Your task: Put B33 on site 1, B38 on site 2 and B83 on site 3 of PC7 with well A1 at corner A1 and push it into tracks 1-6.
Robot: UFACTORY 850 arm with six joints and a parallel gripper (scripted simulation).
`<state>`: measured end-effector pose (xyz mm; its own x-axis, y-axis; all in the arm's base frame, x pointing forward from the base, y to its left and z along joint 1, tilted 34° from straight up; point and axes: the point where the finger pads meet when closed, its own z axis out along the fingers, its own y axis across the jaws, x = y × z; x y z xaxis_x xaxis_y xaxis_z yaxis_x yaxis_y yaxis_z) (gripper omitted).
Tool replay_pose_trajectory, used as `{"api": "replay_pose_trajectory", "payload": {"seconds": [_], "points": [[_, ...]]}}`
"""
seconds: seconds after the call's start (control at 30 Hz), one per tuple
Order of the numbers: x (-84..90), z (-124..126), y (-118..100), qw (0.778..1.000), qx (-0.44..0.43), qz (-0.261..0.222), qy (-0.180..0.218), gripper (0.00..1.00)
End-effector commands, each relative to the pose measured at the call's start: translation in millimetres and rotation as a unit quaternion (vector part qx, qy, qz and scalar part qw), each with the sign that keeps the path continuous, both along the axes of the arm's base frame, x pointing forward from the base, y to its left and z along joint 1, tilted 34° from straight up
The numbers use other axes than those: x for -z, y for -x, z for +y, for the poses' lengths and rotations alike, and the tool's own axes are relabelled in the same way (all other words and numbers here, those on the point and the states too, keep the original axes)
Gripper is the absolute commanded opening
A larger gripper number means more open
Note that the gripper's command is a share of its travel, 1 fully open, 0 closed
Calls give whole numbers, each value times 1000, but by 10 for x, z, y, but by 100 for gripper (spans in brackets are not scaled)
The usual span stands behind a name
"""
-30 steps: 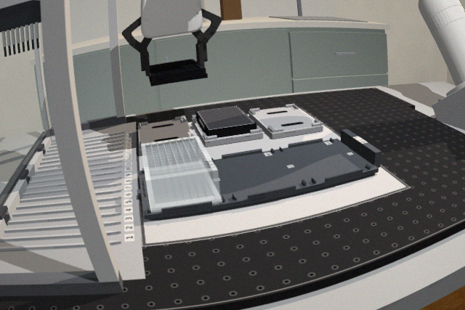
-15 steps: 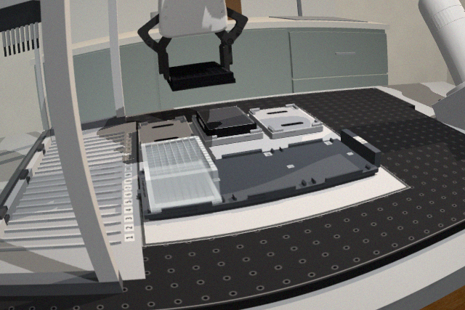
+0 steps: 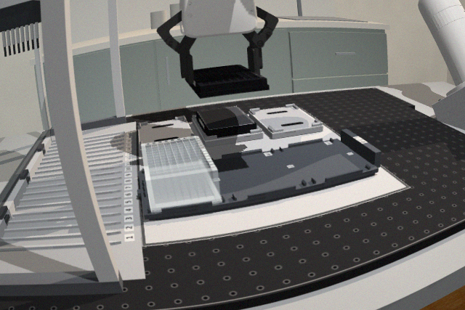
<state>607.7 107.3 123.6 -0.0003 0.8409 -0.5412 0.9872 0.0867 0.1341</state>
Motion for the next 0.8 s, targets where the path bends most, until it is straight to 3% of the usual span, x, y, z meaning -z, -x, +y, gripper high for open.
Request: {"api": "replay_pose_trajectory", "payload": {"seconds": [0.0, 0.33, 0.77], "points": [[85, 131, 59, 1000, 0, -1, 0, 0], [306, 424, 220, 1000, 0, -1, 0, 0], [310, 429, 223, 1000, 0, -1, 0, 0]]}}
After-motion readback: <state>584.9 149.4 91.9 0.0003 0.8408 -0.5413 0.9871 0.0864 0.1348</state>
